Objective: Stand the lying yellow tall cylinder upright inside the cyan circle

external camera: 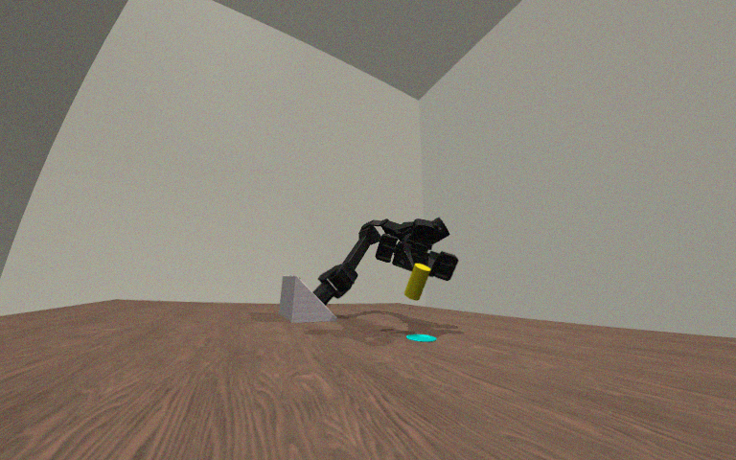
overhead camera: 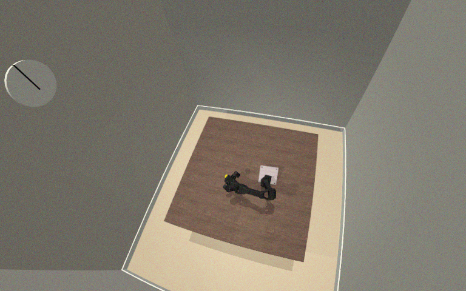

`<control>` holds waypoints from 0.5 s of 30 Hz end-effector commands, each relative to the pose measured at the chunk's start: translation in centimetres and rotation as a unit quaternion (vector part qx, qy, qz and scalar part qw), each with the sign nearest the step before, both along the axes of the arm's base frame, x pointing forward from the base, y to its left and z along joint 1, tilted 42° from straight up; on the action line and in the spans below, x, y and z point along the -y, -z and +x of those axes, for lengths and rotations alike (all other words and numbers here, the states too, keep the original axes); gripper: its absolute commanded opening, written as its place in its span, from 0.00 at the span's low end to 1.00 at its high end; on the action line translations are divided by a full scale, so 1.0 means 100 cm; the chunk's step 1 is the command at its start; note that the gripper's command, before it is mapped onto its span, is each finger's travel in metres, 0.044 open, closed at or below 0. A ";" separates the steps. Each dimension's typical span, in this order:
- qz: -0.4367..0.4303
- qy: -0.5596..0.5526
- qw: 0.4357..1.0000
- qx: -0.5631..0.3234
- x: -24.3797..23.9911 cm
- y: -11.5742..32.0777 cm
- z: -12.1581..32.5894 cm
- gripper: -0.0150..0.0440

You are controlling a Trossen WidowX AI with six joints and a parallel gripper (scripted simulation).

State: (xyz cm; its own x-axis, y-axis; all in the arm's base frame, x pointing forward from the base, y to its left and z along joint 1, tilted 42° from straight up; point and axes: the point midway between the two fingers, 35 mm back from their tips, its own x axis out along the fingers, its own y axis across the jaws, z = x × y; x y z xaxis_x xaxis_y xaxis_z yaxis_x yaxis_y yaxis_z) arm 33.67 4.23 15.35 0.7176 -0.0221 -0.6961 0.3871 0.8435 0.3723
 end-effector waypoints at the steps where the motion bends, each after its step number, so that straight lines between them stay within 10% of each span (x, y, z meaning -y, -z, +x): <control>1: -0.001 0.010 1.000 0.015 0.000 -0.001 -0.001 0.43; 15: 0.002 0.034 0.997 0.063 0.000 -0.007 -0.005 0.43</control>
